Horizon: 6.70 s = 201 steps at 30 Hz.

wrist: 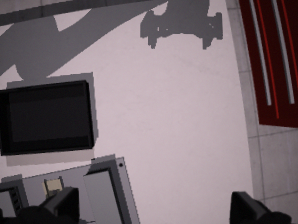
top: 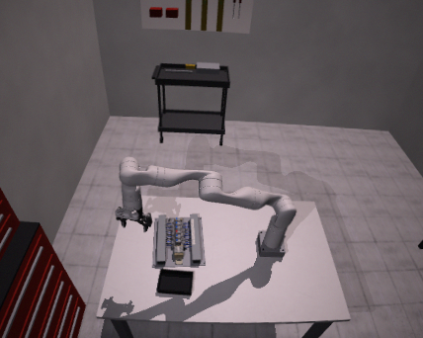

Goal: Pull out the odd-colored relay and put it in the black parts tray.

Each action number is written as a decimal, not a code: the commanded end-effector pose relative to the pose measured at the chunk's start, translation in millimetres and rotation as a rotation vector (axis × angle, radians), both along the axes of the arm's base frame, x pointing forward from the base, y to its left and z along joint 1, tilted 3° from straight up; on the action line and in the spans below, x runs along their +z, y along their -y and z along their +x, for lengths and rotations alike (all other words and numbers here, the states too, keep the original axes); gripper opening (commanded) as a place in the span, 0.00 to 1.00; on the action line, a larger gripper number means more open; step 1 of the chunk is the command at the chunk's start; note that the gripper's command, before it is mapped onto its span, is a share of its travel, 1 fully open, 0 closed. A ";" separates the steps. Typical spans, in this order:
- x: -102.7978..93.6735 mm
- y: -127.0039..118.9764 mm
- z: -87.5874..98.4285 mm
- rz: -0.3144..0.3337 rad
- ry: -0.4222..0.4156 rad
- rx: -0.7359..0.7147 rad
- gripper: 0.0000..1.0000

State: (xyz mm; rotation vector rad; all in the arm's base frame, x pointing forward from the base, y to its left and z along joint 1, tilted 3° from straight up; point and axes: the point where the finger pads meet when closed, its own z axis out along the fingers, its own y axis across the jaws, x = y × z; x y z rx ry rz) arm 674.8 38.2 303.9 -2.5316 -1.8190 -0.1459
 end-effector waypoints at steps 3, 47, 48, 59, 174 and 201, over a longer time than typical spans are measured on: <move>1.6 0.1 0.1 0.000 0.003 0.000 0.61; 1.6 0.1 0.1 0.000 0.003 0.000 0.61; 1.6 0.1 0.1 0.000 0.003 0.000 0.61; 1.4 0.3 0.1 0.000 0.003 0.000 0.61; -148.9 170.0 -70.8 0.009 0.003 0.132 0.61; -194.9 204.9 -137.0 -0.011 -0.017 0.198 0.61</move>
